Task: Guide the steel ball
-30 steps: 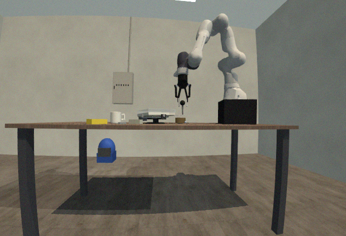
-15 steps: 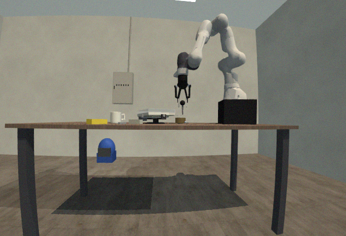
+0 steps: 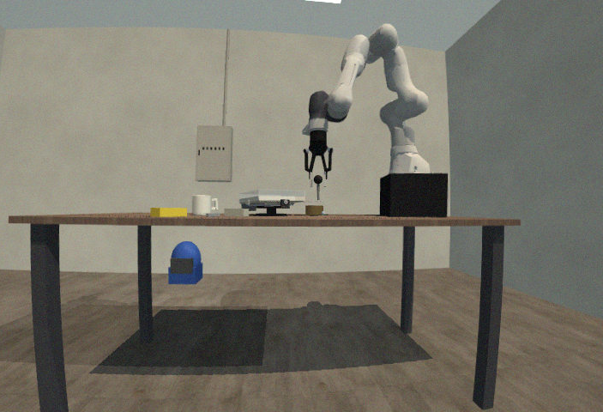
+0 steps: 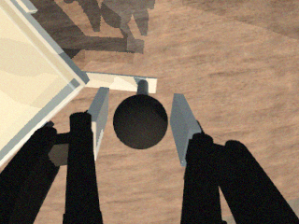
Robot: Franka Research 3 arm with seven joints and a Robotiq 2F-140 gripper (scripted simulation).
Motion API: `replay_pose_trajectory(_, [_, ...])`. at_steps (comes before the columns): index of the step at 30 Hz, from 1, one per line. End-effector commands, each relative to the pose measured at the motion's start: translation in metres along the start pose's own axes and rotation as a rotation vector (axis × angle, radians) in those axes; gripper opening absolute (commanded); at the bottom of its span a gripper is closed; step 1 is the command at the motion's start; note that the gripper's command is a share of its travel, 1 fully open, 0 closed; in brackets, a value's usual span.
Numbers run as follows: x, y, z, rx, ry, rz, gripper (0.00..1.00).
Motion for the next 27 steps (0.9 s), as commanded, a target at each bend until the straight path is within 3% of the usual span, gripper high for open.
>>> replay_pose_trajectory(1, [-0.0002, -0.0011, -0.0002, -0.002, 0.0, 0.001, 0.36])
replay_pose_trajectory(20, [-0.0002, -0.0011, -0.0002, -0.002, 0.0, 0.001, 0.36])
replay_pose_trajectory(21, [-0.0002, -0.0011, -0.0002, -0.002, 0.0, 0.001, 0.0])
replay_pose_trajectory(27, [-0.0002, -0.0011, -0.0002, -0.002, 0.0, 0.001, 0.0])
Point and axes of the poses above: the point where the finger pads meet when closed, its own z axis back along the fingers, its own y axis across the jaws, x = y × z, the point moved 3 cm from there along z, back along the fingers, and after that the axes turned 10 degrees about z, right-handed, at the moved point
